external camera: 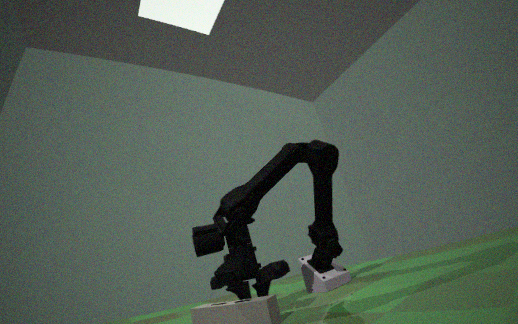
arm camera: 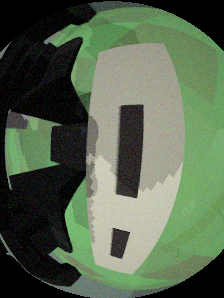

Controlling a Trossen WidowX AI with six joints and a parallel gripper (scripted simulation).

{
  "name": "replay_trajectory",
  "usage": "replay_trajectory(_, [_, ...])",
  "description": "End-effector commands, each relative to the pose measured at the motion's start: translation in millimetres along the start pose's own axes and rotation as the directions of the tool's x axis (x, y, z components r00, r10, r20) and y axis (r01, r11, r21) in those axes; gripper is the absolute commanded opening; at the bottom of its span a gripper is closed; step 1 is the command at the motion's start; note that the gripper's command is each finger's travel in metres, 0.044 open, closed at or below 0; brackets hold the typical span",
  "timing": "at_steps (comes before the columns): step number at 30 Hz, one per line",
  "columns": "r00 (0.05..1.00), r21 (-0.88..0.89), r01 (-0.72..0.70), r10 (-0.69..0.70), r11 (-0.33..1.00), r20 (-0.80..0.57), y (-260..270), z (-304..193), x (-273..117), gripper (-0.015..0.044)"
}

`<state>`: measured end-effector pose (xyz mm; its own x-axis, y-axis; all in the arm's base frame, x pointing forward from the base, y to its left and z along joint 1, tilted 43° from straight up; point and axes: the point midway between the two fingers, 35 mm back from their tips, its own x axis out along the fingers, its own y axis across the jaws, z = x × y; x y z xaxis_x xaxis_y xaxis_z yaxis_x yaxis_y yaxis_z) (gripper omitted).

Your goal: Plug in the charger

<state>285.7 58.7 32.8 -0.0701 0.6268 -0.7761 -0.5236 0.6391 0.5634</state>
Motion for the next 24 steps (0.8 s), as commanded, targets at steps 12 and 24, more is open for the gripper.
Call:
replay_trajectory(12, [1.0, -0.012, -0.005, 0.005, 1.0, 0.028, 0.8, 5.9, -2.4, 0.0])
replay_trajectory(24, [1.0, -0.012, -0.005, 0.005, 1.0, 0.028, 0.8, 6.6, -2.5, 0.0])
